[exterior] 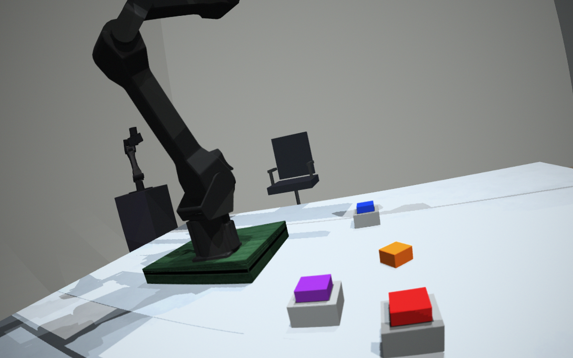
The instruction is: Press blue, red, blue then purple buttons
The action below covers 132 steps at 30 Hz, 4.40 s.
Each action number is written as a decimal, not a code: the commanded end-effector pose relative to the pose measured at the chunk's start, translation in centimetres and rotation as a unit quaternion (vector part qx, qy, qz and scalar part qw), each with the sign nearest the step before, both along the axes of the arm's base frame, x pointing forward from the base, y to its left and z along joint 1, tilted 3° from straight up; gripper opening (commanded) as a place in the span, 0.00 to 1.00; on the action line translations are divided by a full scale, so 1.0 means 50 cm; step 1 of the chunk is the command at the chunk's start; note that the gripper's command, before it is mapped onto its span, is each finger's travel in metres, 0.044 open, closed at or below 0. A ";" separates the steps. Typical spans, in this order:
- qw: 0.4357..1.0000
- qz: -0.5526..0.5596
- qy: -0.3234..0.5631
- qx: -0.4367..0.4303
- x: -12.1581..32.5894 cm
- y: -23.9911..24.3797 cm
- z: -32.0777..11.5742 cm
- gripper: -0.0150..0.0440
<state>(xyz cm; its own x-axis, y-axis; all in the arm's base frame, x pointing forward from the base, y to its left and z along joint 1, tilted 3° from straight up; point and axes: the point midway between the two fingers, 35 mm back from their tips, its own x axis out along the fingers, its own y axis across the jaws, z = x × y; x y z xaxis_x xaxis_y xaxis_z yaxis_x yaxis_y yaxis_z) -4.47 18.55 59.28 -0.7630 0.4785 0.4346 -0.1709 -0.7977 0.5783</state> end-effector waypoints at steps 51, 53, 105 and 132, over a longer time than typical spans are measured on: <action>0.312 -0.435 -0.011 -0.845 0.580 -0.073 -0.931 0.93; 0.312 -0.435 -0.011 -0.845 0.580 -0.073 -0.931 0.93; 0.312 -0.435 -0.011 -0.845 0.576 -0.066 -1.120 0.29; 0.312 -0.435 -0.011 -0.845 0.577 -0.068 -1.054 0.29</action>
<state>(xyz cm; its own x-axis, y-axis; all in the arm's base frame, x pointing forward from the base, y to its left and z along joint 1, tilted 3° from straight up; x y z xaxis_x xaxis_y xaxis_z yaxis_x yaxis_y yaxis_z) 24.35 15.25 5.96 -0.0223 0.0450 -0.9987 0.0843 0.9955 0.0430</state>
